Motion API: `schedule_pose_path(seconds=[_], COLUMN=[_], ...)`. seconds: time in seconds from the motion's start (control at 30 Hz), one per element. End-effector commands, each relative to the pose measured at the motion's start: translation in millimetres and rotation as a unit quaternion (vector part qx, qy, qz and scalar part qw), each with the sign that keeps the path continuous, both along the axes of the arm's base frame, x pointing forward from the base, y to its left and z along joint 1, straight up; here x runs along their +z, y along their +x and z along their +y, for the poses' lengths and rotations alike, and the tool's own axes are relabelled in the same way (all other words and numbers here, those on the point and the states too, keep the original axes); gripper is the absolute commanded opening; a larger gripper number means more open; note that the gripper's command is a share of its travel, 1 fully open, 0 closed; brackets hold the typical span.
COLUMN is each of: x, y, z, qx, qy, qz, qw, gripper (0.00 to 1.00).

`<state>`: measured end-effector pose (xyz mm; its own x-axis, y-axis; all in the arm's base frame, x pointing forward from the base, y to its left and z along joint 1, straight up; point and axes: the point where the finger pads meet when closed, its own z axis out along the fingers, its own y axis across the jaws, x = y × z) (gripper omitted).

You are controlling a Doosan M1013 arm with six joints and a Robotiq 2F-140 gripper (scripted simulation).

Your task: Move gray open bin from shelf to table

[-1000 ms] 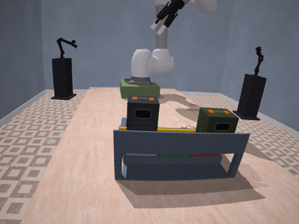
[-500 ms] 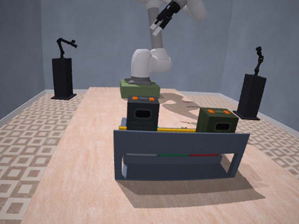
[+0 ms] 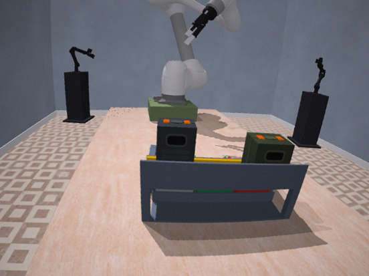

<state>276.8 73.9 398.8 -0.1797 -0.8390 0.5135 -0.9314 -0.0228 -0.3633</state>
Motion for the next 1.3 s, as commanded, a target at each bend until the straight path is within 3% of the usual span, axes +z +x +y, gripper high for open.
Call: schedule_pose_path(seconds=[0.0,0.2,0.37,0.77,0.93,1.27], x=[-0.4,-0.4,-0.3,-0.3,-0.1,-0.1], y=[-5.5,-5.5,-58.3,-58.3,-72.8,-72.8], z=[-1.6,-1.6,-15.5,-15.5,-18.7,-18.7], qx=[0.016,0.016,0.136,0.136,0.253,0.253], qy=[-0.002,-0.002,-0.021,-0.021,-0.04,-0.04], qz=[-0.005,-0.005,-0.044,-0.044,-0.082,-0.082], qw=[1.0,1.0,0.989,0.989,0.963,0.963], gripper=[0.57,0.57,0.57,0.57,0.57,0.57])
